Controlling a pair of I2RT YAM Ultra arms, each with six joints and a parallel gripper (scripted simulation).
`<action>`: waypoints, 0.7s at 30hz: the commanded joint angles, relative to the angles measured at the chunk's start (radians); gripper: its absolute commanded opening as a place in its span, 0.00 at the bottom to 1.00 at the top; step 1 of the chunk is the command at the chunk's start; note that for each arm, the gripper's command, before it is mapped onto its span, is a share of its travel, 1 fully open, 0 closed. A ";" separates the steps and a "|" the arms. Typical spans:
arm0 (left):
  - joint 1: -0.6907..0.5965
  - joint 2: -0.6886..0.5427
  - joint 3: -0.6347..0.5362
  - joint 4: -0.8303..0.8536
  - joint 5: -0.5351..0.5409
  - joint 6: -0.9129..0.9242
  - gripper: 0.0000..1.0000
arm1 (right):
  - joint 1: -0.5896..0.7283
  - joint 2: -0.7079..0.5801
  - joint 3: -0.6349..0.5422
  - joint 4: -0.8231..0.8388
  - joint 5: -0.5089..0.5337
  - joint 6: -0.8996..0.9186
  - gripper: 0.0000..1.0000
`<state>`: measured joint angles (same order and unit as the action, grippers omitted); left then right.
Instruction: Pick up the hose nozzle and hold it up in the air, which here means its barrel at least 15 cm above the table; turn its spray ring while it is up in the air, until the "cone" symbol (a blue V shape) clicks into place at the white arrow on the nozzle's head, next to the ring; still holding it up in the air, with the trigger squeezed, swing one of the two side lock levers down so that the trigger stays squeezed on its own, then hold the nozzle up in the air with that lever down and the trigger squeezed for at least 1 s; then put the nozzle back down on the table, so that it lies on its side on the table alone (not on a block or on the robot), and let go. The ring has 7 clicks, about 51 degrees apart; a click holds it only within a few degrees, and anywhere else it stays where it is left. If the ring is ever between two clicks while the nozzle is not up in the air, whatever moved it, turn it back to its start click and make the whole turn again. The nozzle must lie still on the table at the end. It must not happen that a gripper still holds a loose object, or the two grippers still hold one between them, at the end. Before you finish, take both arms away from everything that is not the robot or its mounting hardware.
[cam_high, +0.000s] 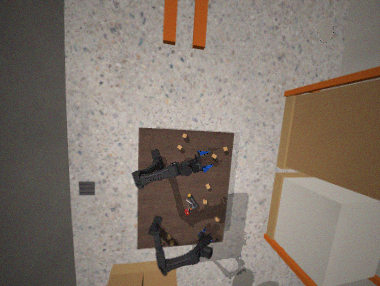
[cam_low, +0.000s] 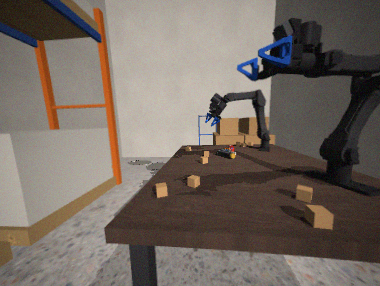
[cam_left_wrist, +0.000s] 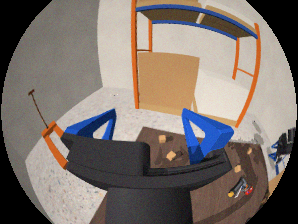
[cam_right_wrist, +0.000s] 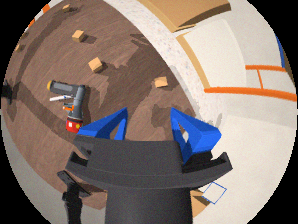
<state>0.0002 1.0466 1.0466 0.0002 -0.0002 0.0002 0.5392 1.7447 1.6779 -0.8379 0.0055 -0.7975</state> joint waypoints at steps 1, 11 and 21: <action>0.001 -0.008 0.019 0.001 0.005 -0.009 1.00 | -0.039 -0.082 -0.039 0.118 -0.006 0.101 0.63; 0.001 -0.008 0.019 0.001 0.005 -0.009 1.00 | -0.136 -0.212 -0.161 0.276 0.002 0.247 0.63; 0.001 -0.008 0.019 0.001 0.005 -0.009 1.00 | -0.253 -0.359 -0.291 0.446 -0.007 0.414 0.63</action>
<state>0.0002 1.0466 1.0466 0.0002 -0.0002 0.0002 0.3019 1.4269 1.4036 -0.4786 0.0040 -0.4519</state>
